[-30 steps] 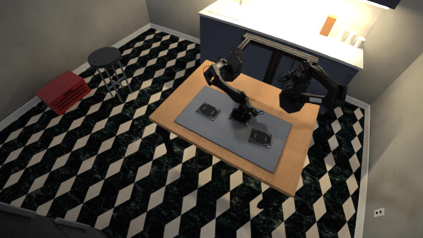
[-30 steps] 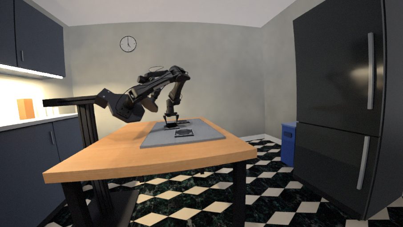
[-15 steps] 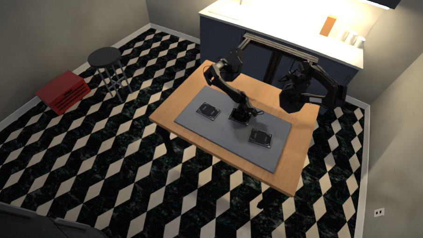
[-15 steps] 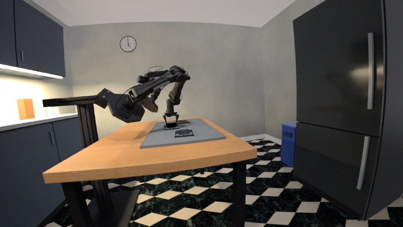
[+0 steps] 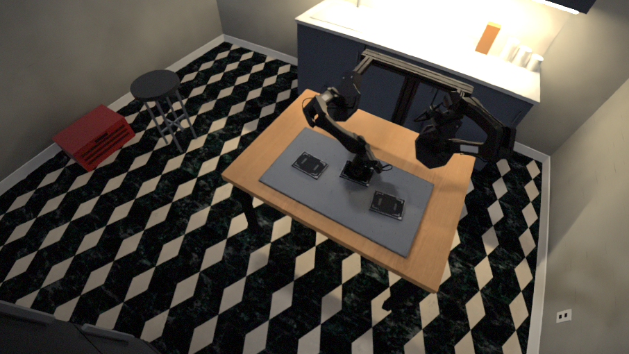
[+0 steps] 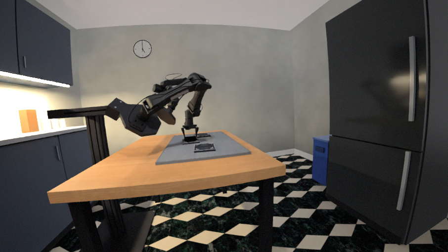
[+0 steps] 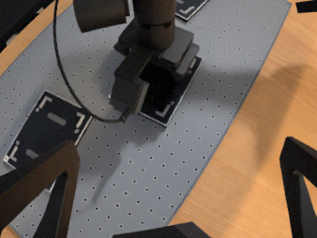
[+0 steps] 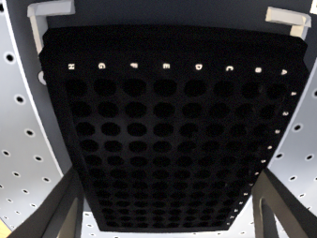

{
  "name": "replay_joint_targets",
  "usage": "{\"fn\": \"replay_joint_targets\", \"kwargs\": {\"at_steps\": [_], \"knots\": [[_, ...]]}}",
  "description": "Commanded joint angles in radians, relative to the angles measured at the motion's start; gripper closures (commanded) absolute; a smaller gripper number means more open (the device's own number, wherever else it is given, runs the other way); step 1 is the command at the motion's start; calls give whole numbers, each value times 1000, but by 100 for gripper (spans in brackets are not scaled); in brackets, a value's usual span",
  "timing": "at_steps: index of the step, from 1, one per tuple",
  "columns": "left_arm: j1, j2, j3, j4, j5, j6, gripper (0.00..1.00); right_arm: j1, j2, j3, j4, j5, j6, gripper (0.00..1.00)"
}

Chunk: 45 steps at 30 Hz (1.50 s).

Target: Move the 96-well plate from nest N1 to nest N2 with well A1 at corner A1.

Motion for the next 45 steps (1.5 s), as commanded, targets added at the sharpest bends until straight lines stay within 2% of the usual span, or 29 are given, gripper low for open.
{"fn": "replay_joint_targets", "kwargs": {"at_steps": [1,32,45], "knots": [[-12,18,39,-11,-13,-7,0,22,-21,23,-34,-13,6,22],[-12,18,39,-11,-13,-7,0,50,-37,-24,5,6,17,22],[-12,18,39,-11,-13,-7,0,21,-9,-27,46,10,-10,22]]}}
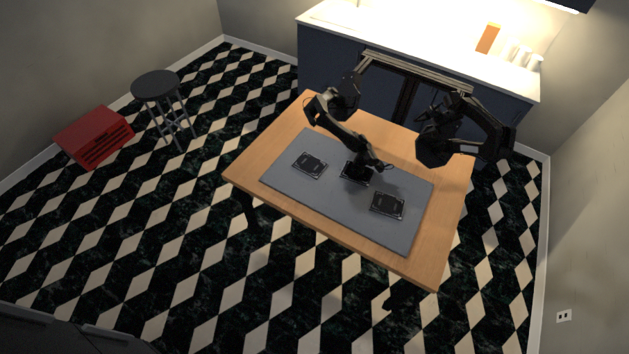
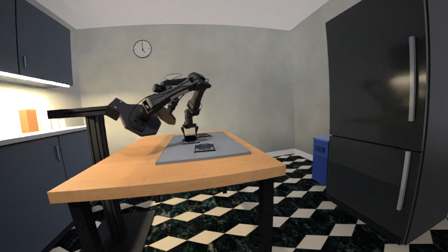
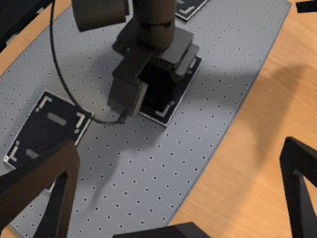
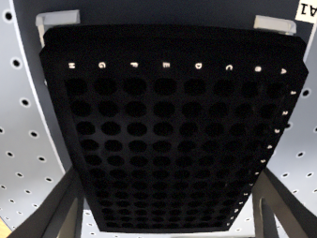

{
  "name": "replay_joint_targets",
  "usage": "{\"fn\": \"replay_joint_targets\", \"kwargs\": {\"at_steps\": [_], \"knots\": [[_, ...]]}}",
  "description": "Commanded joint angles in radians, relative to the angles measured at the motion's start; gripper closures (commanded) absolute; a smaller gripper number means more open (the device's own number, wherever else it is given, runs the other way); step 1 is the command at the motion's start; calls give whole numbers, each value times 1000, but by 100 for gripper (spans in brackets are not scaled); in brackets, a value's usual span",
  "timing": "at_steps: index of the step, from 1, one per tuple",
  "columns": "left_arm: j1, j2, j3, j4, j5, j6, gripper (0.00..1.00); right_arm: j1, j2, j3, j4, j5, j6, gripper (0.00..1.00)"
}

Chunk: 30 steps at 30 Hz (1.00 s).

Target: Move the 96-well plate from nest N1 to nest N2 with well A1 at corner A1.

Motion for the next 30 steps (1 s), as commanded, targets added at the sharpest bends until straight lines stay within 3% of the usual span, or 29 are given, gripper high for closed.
{"fn": "replay_joint_targets", "kwargs": {"at_steps": [1,12,30], "knots": [[-12,18,39,-11,-13,-7,0,-6,-8,-31,52,3,-26,22],[-12,18,39,-11,-13,-7,0,-50,39,-38,152,-13,-94,22],[-12,18,39,-11,-13,-7,0,-27,14,-6,47,-9,-35,22]]}}
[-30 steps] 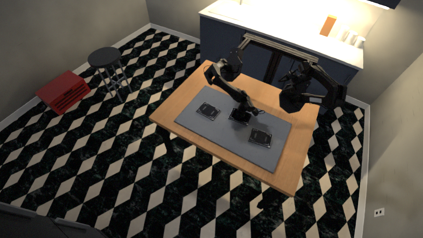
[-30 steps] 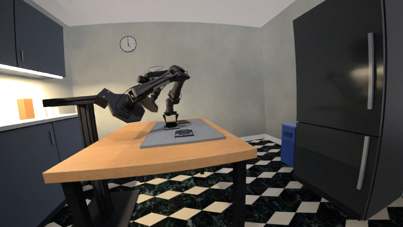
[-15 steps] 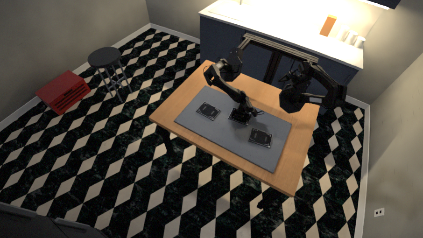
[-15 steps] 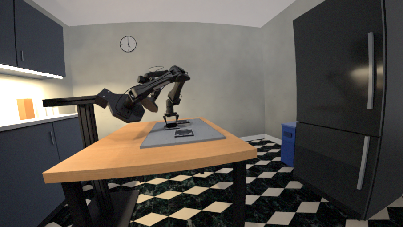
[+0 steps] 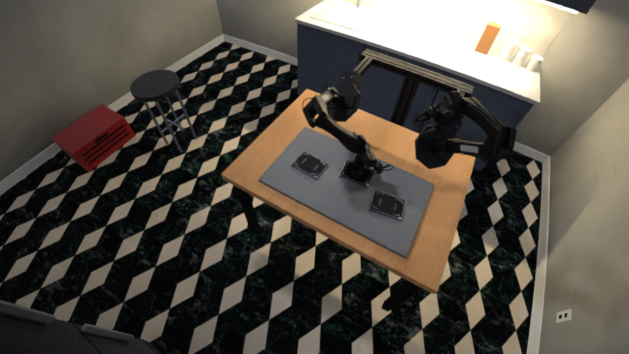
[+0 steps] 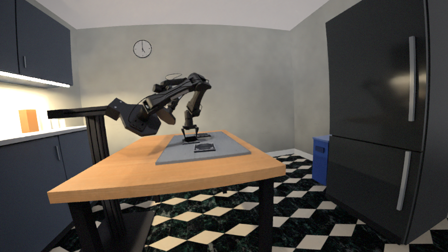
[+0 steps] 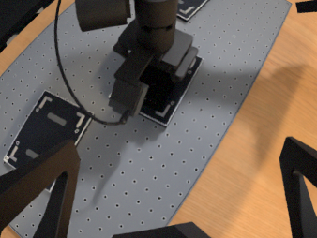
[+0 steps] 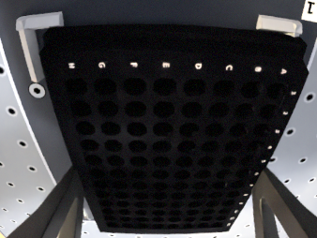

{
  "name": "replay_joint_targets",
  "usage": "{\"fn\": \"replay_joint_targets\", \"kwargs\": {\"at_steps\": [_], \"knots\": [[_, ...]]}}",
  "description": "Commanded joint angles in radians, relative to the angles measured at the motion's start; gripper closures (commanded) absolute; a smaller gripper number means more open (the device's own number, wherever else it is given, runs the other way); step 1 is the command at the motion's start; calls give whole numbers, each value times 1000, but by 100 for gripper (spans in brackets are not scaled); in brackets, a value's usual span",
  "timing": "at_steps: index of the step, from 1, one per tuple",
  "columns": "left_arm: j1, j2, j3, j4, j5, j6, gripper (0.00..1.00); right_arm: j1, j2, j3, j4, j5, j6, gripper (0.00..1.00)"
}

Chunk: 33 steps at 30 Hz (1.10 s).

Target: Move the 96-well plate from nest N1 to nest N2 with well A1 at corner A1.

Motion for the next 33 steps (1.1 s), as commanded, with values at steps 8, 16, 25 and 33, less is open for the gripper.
{"fn": "replay_joint_targets", "kwargs": {"at_steps": [8,16,25,33], "knots": [[-12,18,39,-11,-13,-7,0,5,16,24,-51,-26,30,22],[-12,18,39,-11,-13,-7,0,5,16,24,-52,-26,30,22],[-12,18,39,-11,-13,-7,0,16,2,11,-74,-29,46,22],[-12,18,39,-11,-13,-7,0,30,-18,7,-102,-33,67,22]]}}
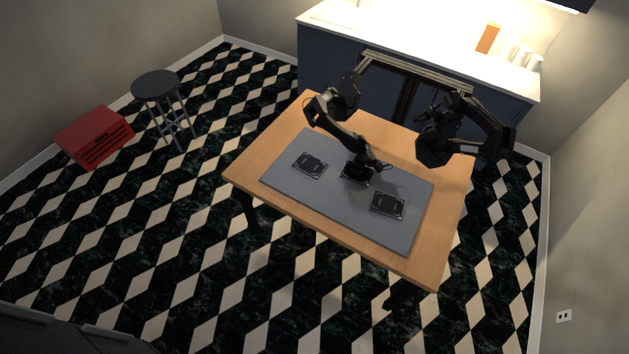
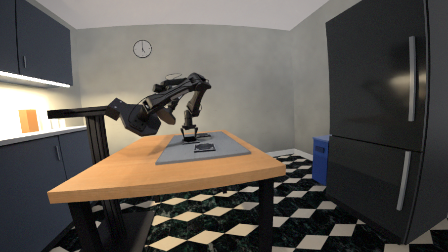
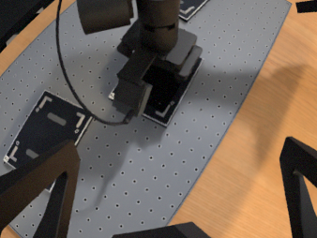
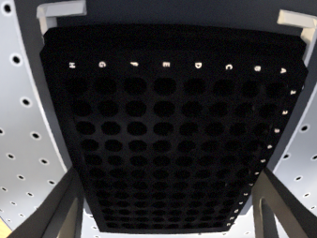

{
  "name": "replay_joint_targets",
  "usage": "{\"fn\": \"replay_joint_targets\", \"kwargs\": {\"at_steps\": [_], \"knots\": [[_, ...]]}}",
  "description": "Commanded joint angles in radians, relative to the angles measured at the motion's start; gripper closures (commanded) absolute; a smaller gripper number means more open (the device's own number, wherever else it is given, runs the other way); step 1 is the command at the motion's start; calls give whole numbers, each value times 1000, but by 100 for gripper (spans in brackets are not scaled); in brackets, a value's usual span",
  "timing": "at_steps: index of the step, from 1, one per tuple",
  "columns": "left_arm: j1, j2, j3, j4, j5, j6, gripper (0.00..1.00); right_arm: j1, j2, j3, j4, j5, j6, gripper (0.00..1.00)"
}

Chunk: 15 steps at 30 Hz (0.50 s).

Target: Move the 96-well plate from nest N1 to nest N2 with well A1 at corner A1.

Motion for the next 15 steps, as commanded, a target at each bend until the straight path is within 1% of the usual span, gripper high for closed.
{"fn": "replay_joint_targets", "kwargs": {"at_steps": [1,15], "knots": [[-12,18,39,-11,-13,-7,0,28,-19,1,-45,-22,21,22],[-12,18,39,-11,-13,-7,0,32,-21,2,-34,-22,14,22]]}}
